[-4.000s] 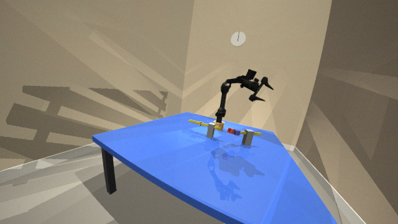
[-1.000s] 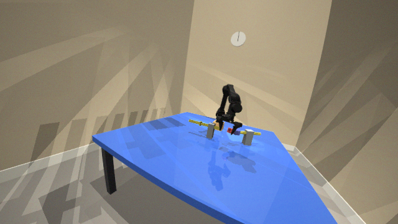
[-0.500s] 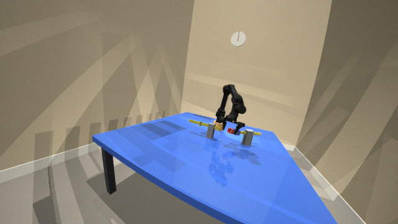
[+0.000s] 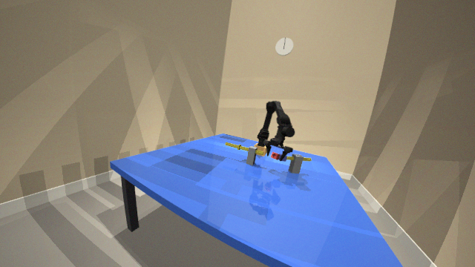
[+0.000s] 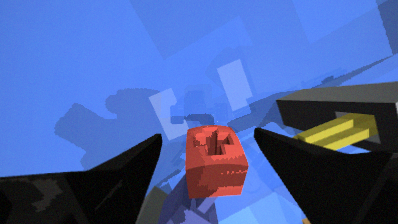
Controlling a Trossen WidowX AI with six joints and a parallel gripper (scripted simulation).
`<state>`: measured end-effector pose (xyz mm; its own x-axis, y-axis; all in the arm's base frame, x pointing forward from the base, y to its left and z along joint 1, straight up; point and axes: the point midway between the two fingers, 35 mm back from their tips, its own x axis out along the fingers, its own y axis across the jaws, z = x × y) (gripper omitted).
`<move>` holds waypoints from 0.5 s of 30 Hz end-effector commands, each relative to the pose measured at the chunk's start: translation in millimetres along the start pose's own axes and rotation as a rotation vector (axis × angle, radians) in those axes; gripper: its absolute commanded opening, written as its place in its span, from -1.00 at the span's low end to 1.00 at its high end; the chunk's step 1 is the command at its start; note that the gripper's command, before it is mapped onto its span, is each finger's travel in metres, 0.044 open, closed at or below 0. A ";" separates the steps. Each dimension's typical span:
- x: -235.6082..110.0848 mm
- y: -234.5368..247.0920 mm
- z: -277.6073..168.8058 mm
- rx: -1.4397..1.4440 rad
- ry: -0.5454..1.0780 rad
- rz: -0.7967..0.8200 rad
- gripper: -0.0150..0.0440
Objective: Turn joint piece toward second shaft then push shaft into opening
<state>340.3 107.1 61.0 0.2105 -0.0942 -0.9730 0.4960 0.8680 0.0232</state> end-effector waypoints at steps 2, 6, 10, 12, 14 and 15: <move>7.7 -0.7 -0.5 0.002 -0.001 -0.003 1.00; 14.0 -0.9 -0.9 0.002 -0.001 -0.004 1.00; 17.7 -1.1 -1.1 0.002 -0.001 -0.004 1.00; 17.7 -1.1 -1.1 0.002 -0.001 -0.004 0.82; 17.7 -1.1 -1.1 0.002 -0.001 -0.004 0.64; 17.7 -1.1 -1.1 0.002 -0.001 -0.004 0.56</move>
<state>342.0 105.1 43.9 0.2073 -0.0970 -0.9735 0.5017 0.8648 0.0207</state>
